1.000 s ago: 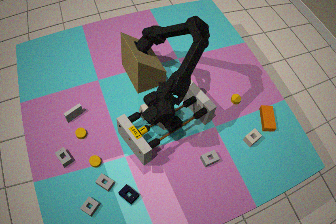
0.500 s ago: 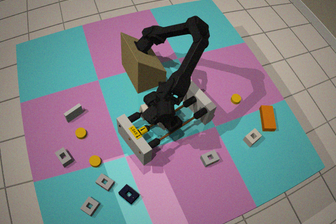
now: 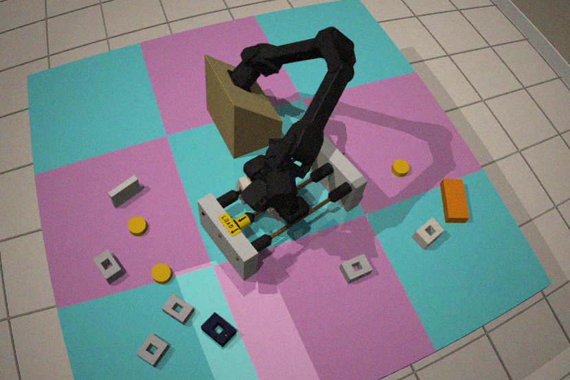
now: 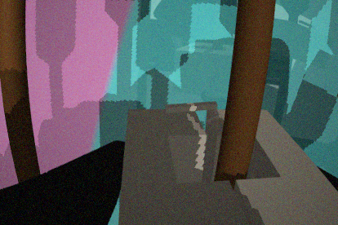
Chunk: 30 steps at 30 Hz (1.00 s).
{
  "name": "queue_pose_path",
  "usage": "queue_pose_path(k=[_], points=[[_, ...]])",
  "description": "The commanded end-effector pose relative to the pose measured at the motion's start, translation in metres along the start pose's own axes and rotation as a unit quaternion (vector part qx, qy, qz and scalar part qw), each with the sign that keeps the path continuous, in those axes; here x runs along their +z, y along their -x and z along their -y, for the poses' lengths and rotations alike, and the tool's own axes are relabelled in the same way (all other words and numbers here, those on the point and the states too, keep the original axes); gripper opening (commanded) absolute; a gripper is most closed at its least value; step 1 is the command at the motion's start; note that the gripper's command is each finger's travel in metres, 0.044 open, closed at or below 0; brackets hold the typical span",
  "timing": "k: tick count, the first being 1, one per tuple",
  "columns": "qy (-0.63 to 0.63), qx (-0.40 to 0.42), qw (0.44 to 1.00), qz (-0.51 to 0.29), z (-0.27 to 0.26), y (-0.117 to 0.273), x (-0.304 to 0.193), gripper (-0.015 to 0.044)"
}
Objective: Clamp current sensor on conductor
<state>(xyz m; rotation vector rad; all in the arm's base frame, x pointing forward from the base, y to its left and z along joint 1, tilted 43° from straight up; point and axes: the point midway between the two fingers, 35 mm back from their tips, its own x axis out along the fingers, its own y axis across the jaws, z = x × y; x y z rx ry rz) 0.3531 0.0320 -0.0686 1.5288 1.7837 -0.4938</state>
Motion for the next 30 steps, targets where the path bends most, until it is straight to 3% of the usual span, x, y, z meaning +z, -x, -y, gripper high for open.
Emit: queue_pose_path(k=[1,24,30], points=[[-0.003,0.001,1.0,-0.001,0.0001,0.0004,-0.0004,0.0],[-0.003,0.001,1.0,-0.001,0.0001,0.0004,-0.0004,0.0],[0.0,0.0,1.0,0.0,0.0,0.0,0.0,0.0158]])
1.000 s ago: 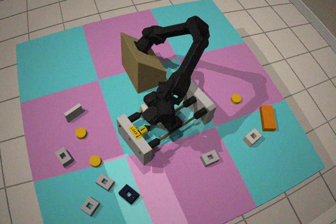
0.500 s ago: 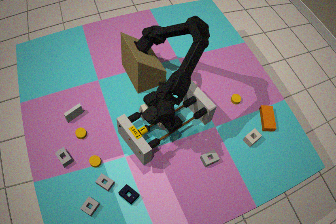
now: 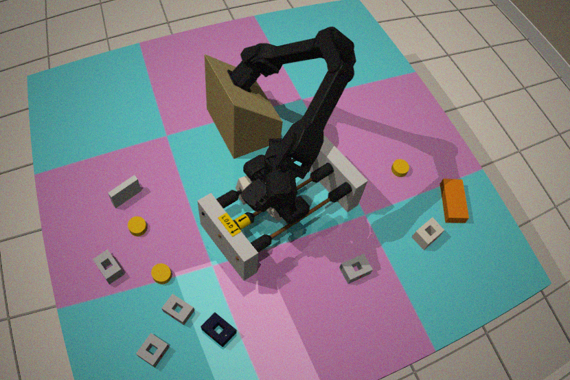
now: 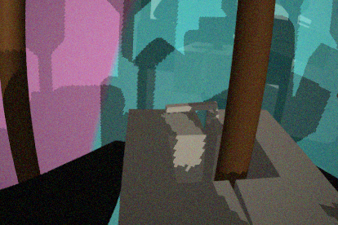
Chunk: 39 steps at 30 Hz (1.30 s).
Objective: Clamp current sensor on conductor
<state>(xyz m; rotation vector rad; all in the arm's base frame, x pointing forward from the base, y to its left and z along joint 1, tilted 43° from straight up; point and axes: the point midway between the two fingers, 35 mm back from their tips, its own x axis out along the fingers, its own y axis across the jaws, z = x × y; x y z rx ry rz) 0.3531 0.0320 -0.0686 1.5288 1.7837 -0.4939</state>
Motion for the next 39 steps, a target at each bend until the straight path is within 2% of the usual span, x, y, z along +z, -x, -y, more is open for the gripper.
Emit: queue_pose_path(k=[1,11,25,31,39], points=[[0.0,0.0,1.0,0.0,0.0,0.0,0.0,0.0184],[0.003,0.004,1.0,-0.002,0.002,0.004,-0.003,0.044],[0.006,-0.01,1.0,-0.004,0.003,-0.004,-0.007,0.044],[0.006,-0.052,0.999,-0.004,0.002,-0.012,-0.006,0.044],[0.006,-0.048,0.999,-0.004,0.002,-0.019,-0.007,0.044]])
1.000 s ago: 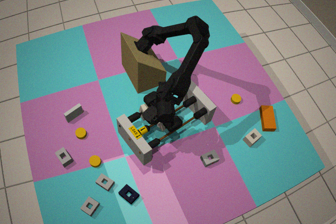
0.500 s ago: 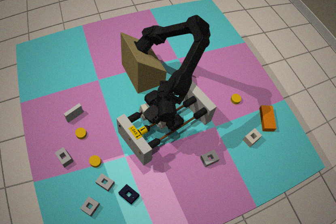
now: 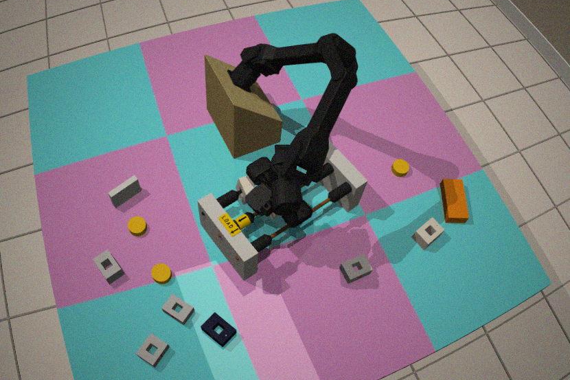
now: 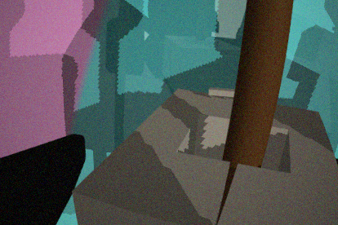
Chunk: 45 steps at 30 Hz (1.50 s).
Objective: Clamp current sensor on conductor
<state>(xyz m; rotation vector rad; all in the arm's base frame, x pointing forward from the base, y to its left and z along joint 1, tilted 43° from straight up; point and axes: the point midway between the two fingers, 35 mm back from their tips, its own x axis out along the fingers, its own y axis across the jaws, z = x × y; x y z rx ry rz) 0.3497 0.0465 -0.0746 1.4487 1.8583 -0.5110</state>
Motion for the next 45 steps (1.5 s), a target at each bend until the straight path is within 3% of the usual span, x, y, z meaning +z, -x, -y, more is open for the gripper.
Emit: queue_pose_path(k=[1,6,10,14,33,41,45], points=[[-0.004,-0.011,1.0,-0.001,0.0009,-0.0046,0.0003,0.044],[-0.003,-0.047,0.999,-0.001,0.0011,-0.0086,-0.0004,0.044],[-0.003,-0.03,1.0,-0.001,0.0008,-0.009,-0.0001,0.044],[-0.005,-0.037,0.999,-0.003,0.0017,-0.008,-0.0015,0.0335],[-0.005,-0.037,0.999,-0.003,0.0017,-0.008,-0.0015,0.0208],[0.0,-0.022,1.0,0.0,0.0001,-0.0082,-0.0001,0.0],[0.0,-0.022,1.0,0.0,0.0001,-0.0082,-0.0001,0.0]])
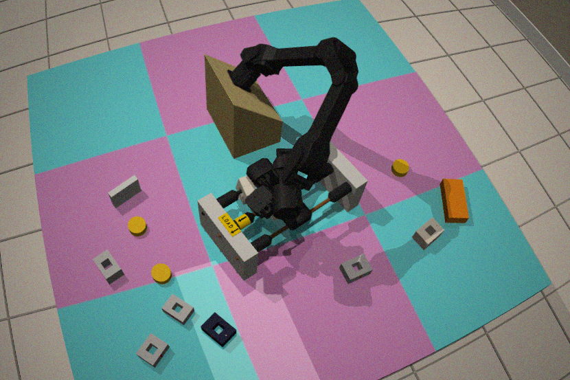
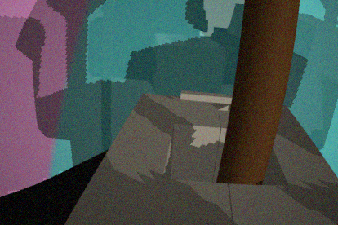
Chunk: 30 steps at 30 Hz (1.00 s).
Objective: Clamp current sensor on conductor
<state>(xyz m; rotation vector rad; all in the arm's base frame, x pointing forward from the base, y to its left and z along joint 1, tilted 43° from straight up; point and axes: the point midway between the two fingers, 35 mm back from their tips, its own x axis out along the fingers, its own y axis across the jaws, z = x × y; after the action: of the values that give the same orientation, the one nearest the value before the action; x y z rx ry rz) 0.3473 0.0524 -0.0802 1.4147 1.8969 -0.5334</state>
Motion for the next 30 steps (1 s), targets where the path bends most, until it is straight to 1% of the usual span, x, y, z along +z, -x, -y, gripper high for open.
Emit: queue_pose_path(k=[1,5,10,19,30], points=[[0.002,0.0,1.0,0.002,-0.001,0.0,0.001,0.0],[0.002,0.003,1.0,0.002,-0.001,0.0,0.001,0.0],[0.0,0.045,0.999,0.0,0.003,0.0,0.0,0.0],[0.006,0.047,0.999,0.004,0.003,-0.001,-0.017,0.0],[0.006,0.047,0.999,0.004,0.004,-0.001,-0.018,0.0]])
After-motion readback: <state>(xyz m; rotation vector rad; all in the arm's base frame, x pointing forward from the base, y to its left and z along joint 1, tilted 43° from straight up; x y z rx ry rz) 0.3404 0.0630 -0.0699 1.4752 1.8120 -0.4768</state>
